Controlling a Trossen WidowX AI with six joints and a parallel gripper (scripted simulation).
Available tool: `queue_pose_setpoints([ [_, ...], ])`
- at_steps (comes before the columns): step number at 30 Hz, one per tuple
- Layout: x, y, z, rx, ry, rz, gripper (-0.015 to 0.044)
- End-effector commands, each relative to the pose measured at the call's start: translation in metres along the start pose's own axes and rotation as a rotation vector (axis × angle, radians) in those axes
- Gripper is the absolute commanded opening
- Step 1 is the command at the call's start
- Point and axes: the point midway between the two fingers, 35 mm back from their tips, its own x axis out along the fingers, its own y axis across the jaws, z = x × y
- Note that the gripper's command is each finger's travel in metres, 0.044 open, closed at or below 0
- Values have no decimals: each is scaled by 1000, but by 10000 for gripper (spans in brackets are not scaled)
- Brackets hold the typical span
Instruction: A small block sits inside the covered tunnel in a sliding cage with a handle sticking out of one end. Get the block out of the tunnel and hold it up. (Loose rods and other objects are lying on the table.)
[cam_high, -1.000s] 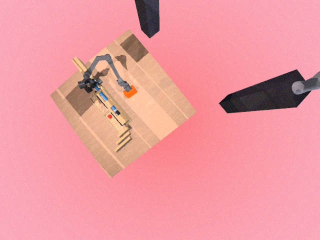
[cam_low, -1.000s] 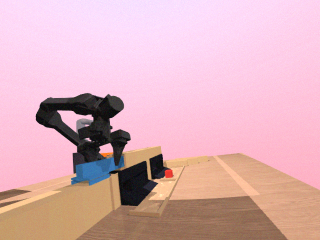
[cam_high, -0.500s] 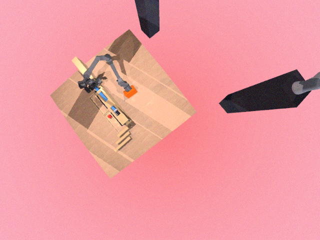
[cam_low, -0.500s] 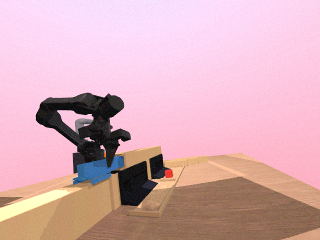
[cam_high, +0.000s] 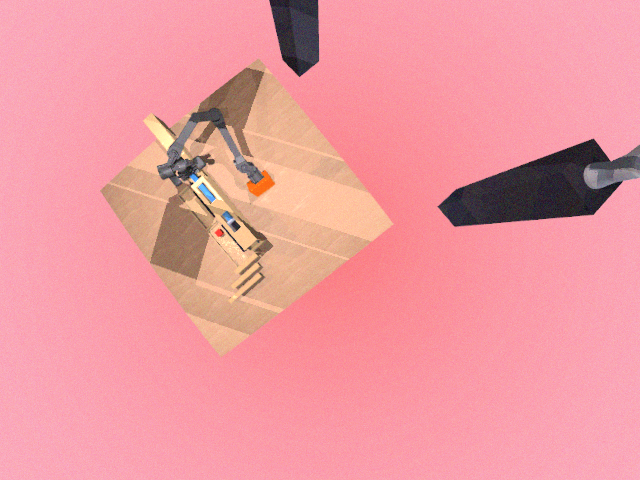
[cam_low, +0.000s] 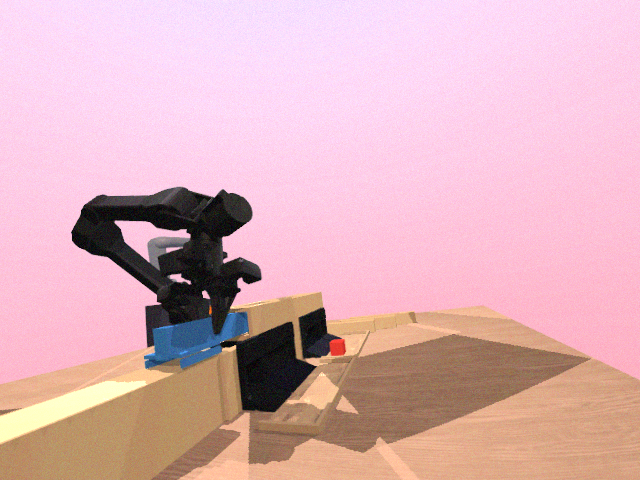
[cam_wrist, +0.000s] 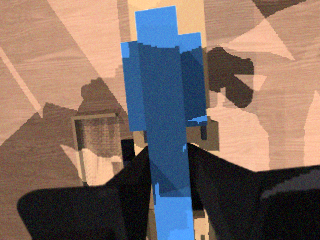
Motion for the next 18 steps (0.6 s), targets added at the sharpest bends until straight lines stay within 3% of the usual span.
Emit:
queue_pose_setpoints([
  [1, -3, 2, -33, -28, 49, 14, 0],
  [12, -7, -2, -59, -31, 46, 15, 0],
  [13, -6, 1, -22, 45, -32, 13, 26],
  [18, -6, 1, -22, 45, -32, 13, 157],
])
